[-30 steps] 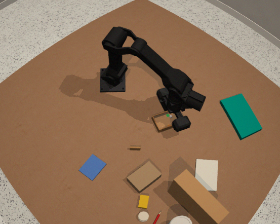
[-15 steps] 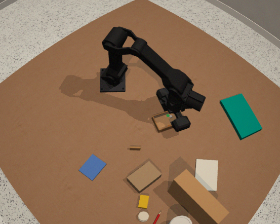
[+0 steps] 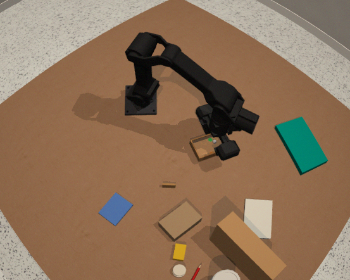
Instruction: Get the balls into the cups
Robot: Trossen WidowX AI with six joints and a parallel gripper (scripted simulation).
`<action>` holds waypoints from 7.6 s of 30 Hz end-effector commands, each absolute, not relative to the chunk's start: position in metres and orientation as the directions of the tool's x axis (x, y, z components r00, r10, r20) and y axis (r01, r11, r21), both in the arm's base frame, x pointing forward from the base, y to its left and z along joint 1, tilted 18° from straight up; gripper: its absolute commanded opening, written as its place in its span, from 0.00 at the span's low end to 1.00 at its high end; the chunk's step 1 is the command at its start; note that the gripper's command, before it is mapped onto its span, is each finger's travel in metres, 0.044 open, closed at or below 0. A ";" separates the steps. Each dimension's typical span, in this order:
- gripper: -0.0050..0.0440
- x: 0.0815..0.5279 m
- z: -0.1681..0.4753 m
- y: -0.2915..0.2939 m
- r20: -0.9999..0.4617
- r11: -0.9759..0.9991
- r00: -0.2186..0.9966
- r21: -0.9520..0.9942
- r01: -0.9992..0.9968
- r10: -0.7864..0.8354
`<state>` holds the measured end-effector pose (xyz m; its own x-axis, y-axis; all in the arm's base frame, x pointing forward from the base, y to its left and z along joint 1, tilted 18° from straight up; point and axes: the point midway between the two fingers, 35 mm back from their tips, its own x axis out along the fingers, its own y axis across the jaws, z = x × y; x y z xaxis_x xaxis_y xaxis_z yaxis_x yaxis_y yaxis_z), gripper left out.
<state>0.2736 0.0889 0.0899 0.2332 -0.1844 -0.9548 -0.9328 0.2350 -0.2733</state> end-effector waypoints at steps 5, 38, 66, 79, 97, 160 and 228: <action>0.10 0.267 0.125 0.095 -0.952 0.240 0.252 -0.289 -0.927 -0.175; 0.10 0.267 0.119 0.095 -0.949 0.232 0.257 -0.295 -0.927 -0.181; 0.10 0.267 0.118 0.095 -0.948 0.232 0.255 -0.295 -0.927 -0.190; 0.10 0.267 0.119 0.094 -0.950 0.232 0.266 -0.299 -0.926 -0.163; 0.10 0.267 0.119 0.094 -0.953 0.234 0.258 -0.290 -0.928 -0.160; 0.10 0.268 0.119 0.095 -0.956 0.236 0.240 -0.276 -0.932 -0.168; 0.10 0.268 0.119 0.094 -0.955 0.235 0.245 -0.279 -0.931 -0.164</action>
<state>0.2680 0.0939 0.1190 0.2452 -0.1720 -0.9541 -0.9290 0.2397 -0.2819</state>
